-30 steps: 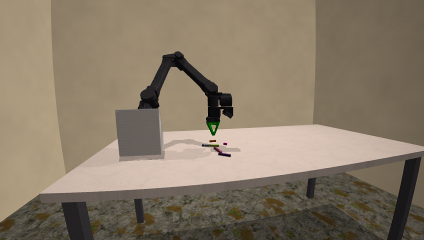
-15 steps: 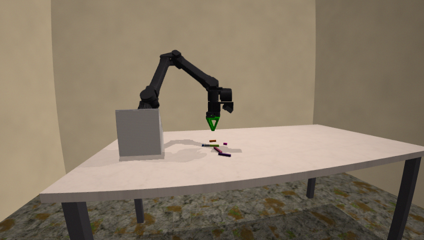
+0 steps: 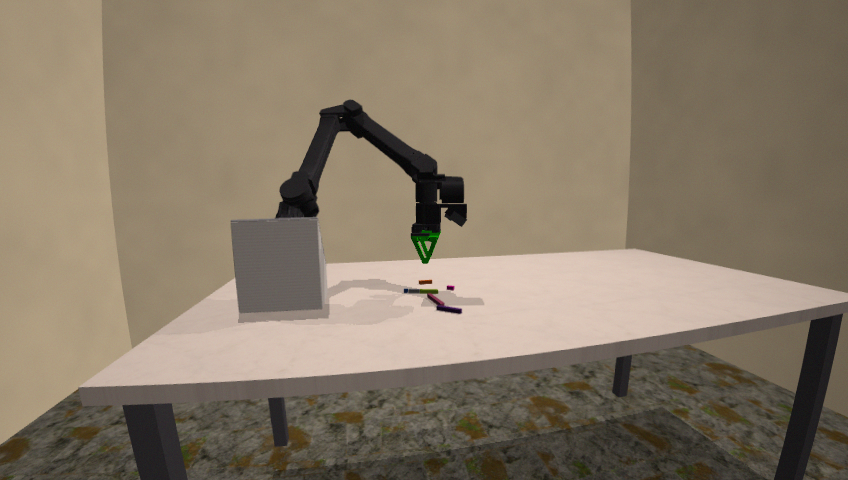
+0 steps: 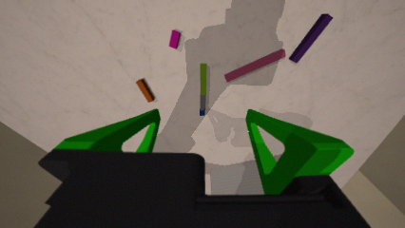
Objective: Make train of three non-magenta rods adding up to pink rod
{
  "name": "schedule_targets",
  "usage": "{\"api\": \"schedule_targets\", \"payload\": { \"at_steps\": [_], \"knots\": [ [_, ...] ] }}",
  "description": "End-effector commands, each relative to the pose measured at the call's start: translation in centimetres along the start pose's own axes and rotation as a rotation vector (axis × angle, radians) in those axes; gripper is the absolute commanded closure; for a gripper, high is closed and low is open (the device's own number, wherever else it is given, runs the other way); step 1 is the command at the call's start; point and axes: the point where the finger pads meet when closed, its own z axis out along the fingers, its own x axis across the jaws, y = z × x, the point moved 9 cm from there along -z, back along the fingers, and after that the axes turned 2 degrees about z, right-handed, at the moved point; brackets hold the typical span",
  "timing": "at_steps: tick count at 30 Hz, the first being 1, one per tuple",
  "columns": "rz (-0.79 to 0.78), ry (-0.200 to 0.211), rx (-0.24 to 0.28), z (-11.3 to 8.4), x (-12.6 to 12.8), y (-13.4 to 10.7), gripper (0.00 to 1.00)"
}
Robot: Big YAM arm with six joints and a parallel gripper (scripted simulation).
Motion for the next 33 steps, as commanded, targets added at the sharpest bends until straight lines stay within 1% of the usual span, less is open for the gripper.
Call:
{"api": "schedule_targets", "payload": {
  "at_steps": [1,4,7,10,13,15,23,26,29,30,32,33],
  "knots": [
    [-0.026,-0.002,-0.022,-0.6,0.6,1.3,0.0],
    [-0.025,-0.002,-0.023,-0.8,0.6,1.3,0.0],
    [-0.029,0.002,-0.053,-2.3,0.7,1.6,0.0],
    [-0.03,0.001,-0.054,-3.2,0.7,1.6,0.0],
    [-0.031,0.0,-0.055,-4.6,0.7,1.6,0.0],
    [-0.031,0.0,-0.055,-4.6,0.7,1.6,0.0],
    [-0.033,-0.005,-0.059,-9.5,0.7,1.5,0.0],
    [-0.034,-0.006,-0.06,-11.1,0.7,1.4,0.0],
    [-0.018,-0.004,-0.042,-11.4,0.1,1.5,0.0],
    [-0.029,-0.007,-0.038,-11.4,0.5,1.5,0.0],
    [-0.029,-0.007,-0.038,-11.4,0.5,1.5,0.0],
    [-0.048,-0.011,-0.025,-11.0,1.3,1.4,0.0]
  ]
}}
